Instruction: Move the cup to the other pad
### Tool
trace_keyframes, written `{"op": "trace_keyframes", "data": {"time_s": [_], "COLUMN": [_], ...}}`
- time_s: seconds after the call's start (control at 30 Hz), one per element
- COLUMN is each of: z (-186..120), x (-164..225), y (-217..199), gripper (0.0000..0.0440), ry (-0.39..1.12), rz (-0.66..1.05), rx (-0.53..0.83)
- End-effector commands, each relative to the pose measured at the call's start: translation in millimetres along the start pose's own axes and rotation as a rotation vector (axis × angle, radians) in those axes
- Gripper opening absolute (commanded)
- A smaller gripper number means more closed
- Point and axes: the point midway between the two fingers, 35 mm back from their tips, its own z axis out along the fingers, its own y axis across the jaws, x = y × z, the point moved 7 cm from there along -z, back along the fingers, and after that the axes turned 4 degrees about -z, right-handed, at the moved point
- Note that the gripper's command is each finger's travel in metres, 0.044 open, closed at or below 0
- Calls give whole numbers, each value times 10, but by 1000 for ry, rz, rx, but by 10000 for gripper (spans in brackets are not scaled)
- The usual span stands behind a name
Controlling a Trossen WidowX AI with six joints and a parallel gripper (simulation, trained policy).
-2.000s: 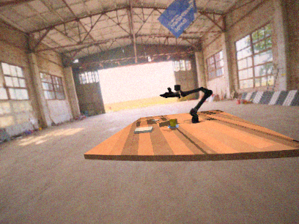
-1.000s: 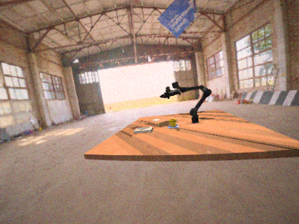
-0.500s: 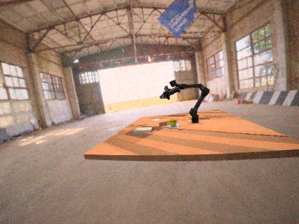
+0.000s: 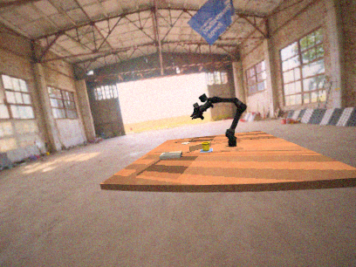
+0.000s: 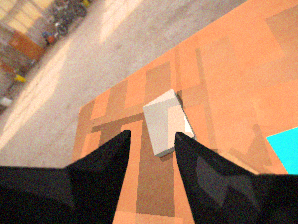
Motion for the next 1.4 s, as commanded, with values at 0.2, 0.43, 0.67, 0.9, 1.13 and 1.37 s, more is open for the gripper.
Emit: {"op": "trace_keyframes", "data": {"time_s": [0.2,0.43,0.67,0.9,1.13,1.37], "z": [14,34,54,80,128,207], "x": [24,70,125,186,258,339], "y": [102,155,195,213,188,103], "gripper": [155,156,157,155,138,153], "ry": [111,196,273,341,401,451], "rz": [142,246,338,412,461,490], "rx": [45,103,173,256,352,461]}}
